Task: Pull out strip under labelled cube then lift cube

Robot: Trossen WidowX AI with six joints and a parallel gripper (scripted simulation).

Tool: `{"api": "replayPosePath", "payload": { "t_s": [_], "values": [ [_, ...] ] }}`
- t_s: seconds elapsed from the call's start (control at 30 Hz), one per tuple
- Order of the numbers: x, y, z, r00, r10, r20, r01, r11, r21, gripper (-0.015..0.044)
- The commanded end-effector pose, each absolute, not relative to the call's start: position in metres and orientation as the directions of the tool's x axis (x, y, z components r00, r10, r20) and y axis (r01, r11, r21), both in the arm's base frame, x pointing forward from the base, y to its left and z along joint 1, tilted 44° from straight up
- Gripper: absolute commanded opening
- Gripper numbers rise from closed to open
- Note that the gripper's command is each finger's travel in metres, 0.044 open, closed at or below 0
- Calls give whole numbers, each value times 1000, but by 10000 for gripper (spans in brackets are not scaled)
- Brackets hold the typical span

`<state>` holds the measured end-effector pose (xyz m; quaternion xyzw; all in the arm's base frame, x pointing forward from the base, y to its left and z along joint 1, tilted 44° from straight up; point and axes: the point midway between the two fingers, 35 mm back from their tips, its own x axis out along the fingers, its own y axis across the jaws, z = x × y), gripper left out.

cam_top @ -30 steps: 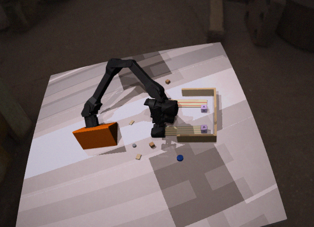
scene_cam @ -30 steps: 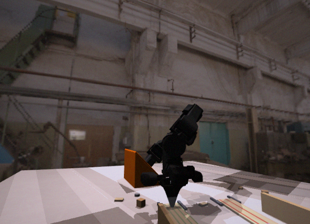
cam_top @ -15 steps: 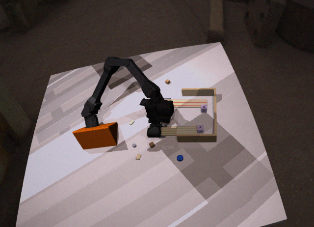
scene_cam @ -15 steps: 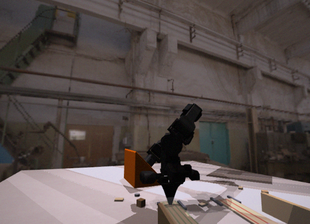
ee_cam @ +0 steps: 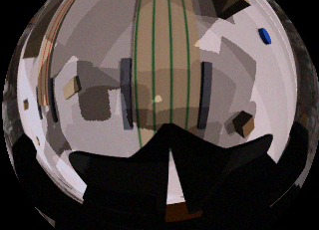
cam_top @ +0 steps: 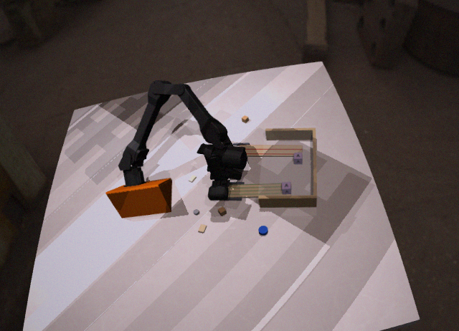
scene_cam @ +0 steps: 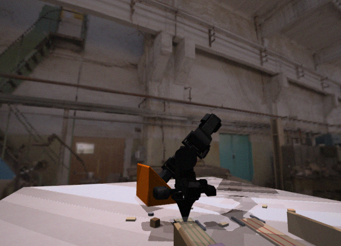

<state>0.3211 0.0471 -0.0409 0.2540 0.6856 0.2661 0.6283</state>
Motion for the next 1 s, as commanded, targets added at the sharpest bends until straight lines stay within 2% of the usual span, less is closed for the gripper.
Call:
{"api": "replayPosePath", "payload": {
  "t_s": [0.0, 0.97],
  "values": [
    [306, 50, -44, -107, 680, -726, 18, 731, 682, 0],
    [265, 49, -39, -109, 679, -726, 20, 731, 682, 0]
  ]
}}
